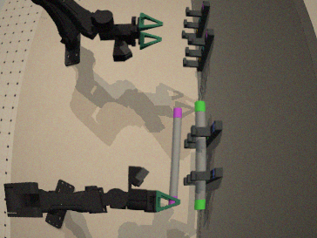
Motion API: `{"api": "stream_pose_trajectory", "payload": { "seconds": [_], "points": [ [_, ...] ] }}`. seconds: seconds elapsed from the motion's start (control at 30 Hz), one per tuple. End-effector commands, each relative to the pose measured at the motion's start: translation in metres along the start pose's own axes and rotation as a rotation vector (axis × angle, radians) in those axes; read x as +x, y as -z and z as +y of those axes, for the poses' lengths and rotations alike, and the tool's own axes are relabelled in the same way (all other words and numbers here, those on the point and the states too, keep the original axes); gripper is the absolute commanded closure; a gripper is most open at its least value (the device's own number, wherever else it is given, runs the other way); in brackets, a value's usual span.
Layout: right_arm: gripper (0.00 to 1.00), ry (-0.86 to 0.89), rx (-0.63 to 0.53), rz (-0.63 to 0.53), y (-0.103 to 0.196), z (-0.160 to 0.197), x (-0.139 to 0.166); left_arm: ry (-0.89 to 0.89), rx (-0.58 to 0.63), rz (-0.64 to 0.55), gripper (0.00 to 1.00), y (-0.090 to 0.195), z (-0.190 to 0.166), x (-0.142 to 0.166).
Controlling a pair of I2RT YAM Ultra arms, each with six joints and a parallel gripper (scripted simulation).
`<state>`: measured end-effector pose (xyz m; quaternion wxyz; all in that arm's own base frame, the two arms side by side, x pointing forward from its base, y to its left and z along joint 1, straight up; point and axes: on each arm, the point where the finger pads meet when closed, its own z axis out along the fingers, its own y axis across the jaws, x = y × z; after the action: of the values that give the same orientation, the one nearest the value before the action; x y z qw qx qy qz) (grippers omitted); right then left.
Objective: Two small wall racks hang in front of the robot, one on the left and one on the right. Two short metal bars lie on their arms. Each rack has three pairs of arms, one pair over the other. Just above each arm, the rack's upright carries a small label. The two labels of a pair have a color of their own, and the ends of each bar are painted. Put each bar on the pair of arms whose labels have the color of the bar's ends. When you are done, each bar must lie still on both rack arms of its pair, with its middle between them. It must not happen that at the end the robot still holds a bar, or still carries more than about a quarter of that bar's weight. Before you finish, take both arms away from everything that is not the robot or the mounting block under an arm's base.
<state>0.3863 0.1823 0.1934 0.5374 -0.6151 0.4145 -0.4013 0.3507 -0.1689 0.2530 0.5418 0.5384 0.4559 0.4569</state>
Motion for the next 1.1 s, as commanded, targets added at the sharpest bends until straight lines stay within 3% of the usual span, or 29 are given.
{"api": "stream_pose_trajectory", "payload": {
  "seconds": [0.0,1.07],
  "points": [
    [1.0,-0.044,0.103,-0.003,0.004,-0.03,-0.002,-0.002,0.005,-0.003,0.0,0.001,-0.004,-0.002],
    [1.0,-0.044,0.103,-0.004,0.005,-0.056,-0.057,-0.002,0.005,-0.003,0.0,0.001,-0.004,-0.002]
  ]
}}
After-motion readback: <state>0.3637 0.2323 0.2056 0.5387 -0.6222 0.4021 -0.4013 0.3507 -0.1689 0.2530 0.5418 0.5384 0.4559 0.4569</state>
